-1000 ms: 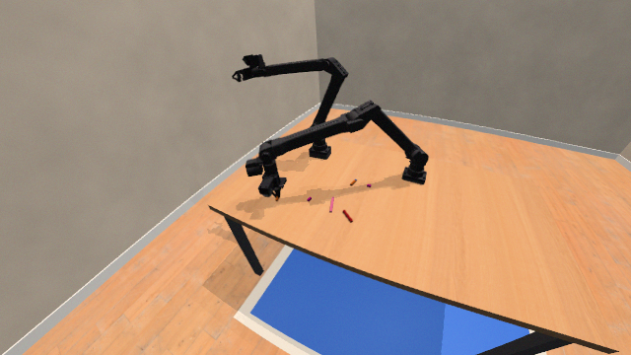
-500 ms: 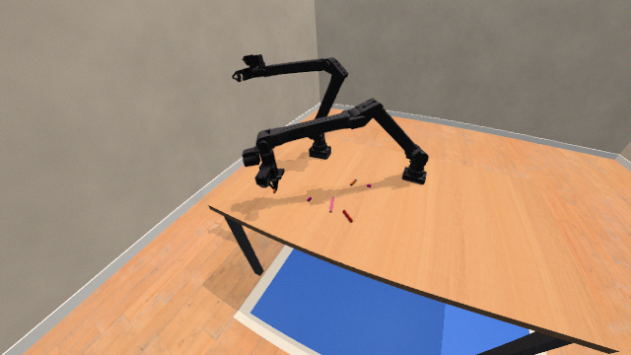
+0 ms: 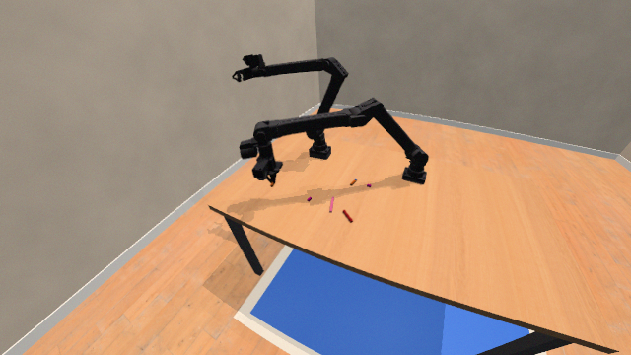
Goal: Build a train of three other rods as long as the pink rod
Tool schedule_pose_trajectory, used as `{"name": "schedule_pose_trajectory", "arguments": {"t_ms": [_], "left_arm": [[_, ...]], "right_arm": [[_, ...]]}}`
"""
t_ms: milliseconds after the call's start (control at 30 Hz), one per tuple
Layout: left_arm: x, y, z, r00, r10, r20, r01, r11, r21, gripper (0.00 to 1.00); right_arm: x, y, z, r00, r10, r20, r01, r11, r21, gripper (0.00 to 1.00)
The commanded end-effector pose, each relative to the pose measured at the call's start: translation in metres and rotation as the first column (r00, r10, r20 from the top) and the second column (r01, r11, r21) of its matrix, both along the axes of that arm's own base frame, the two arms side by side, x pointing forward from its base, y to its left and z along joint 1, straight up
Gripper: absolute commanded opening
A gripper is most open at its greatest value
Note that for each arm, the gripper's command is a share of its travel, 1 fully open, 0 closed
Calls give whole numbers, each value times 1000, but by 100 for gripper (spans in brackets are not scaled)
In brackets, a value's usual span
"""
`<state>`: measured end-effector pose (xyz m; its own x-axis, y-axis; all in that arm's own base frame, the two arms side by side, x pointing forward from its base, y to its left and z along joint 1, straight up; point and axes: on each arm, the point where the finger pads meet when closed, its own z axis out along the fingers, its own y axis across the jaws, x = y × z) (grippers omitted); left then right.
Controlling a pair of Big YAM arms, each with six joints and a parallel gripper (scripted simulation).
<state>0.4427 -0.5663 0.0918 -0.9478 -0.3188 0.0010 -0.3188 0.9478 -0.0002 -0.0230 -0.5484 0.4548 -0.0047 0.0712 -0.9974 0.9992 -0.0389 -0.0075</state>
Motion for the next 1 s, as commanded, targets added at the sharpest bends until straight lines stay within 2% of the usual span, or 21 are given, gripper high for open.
{"name": "schedule_pose_trajectory", "arguments": {"t_ms": [0, 133, 200, 267, 300, 533, 767, 833, 867, 967], "left_arm": [[7, -11, 31, 999, 9, 37, -7, 999, -45, 4], [7, -11, 32, 999, 8, 38, -7, 999, -45, 4], [5, -9, 46, 999, 2, 48, 1, 998, -58, 4], [5, -9, 46, 999, 2, 48, 1, 998, -58, 4], [-2, 0, 29, 1000, -8, 23, 9, 1000, -26, 4], [-19, 11, 39, 997, -72, 34, 74, 997, -35, 4], [-60, 63, 54, 981, -190, 35, 191, 981, -30, 4], [-60, 63, 54, 981, -190, 35, 191, 981, -30, 4], [-65, 77, 55, 979, -202, 35, 203, 979, -29, 4], [-97, 108, 56, 961, -275, 35, 276, 961, -26, 4]], "right_arm": [[-4, 4, 46, 1000, -9, 5, 9, 997, -71, 100], [-4, 4, 46, 1000, -9, 5, 9, 997, -71, 100], [-4, 4, 46, 1000, -9, 5, 9, 997, -71, 100], [-4, 4, 46, 1000, -9, 5, 9, 997, -71, 100], [-4, 4, 46, 1000, -9, 5, 9, 997, -71, 100], [-4, 4, 46, 1000, -9, 5, 9, 997, -71, 100], [-4, 4, 46, 1000, -9, 5, 9, 997, -71, 100], [-4, 4, 46, 1000, -9, 5, 9, 997, -71, 100], [-4, 4, 46, 1000, -9, 5, 9, 997, -71, 100], [-4, 4, 46, 1000, -9, 5, 9, 997, -71, 100]]}}
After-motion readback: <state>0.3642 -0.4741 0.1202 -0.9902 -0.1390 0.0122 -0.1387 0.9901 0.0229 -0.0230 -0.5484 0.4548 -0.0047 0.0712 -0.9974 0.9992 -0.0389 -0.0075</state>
